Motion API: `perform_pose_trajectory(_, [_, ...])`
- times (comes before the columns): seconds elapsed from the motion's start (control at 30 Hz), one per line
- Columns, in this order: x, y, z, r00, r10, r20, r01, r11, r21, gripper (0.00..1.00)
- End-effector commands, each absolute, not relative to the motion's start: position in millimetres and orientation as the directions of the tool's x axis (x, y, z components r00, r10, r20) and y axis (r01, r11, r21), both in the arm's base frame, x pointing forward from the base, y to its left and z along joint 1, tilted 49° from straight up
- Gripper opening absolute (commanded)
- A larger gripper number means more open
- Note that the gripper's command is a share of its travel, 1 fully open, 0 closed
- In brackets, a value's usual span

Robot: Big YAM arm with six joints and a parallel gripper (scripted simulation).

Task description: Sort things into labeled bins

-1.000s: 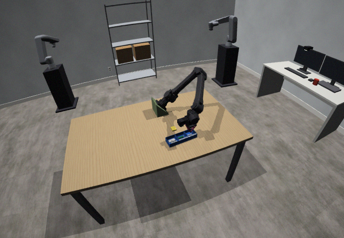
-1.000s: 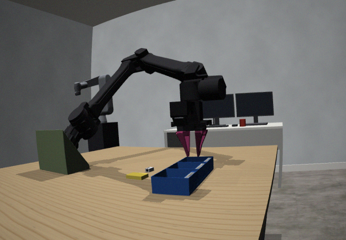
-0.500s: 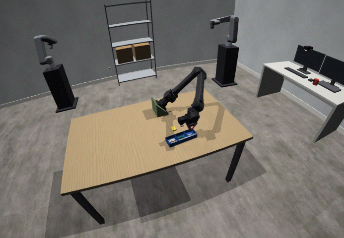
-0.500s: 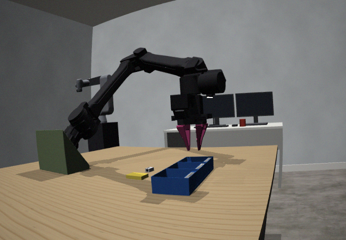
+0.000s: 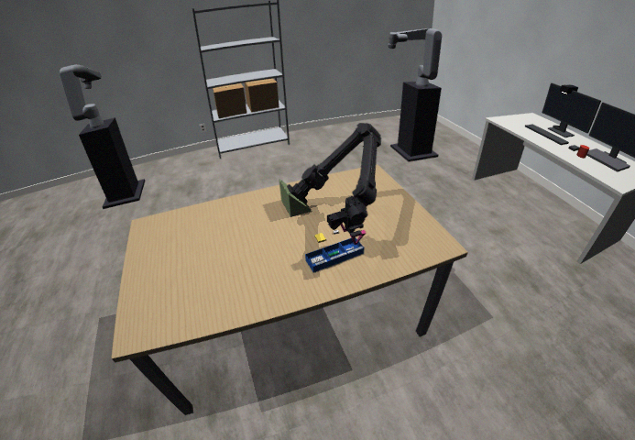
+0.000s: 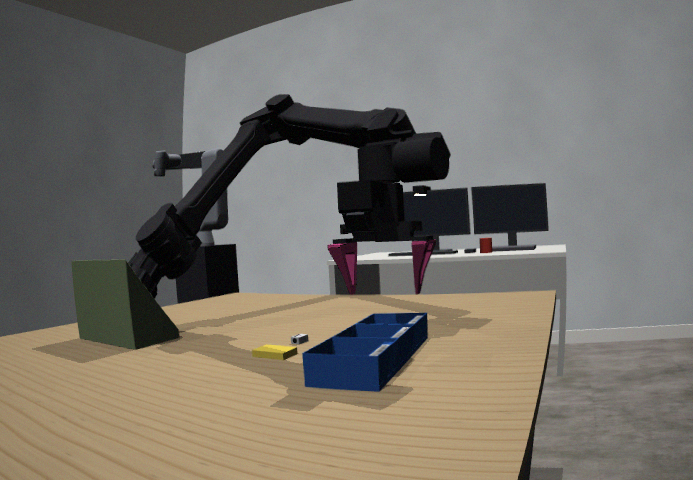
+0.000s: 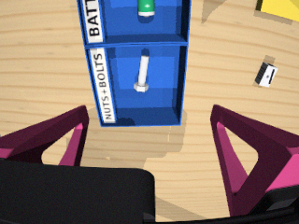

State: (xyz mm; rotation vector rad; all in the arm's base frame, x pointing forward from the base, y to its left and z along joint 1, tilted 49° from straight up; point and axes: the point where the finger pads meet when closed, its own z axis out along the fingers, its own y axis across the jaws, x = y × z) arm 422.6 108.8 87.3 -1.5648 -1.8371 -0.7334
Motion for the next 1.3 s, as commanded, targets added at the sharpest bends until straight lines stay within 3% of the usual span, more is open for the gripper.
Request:
perform_pose_trajectory(0.0, [443.5, 82.8, 123.0, -0.163, 0.656, 0.737, 0.986, 0.13, 0.102, 1.0])
perform_pose_trajectory(1.27, [449.2, -0.6, 192.0, -0.158, 0.655, 0.739, 0.986, 0.151, 0.077, 1.0])
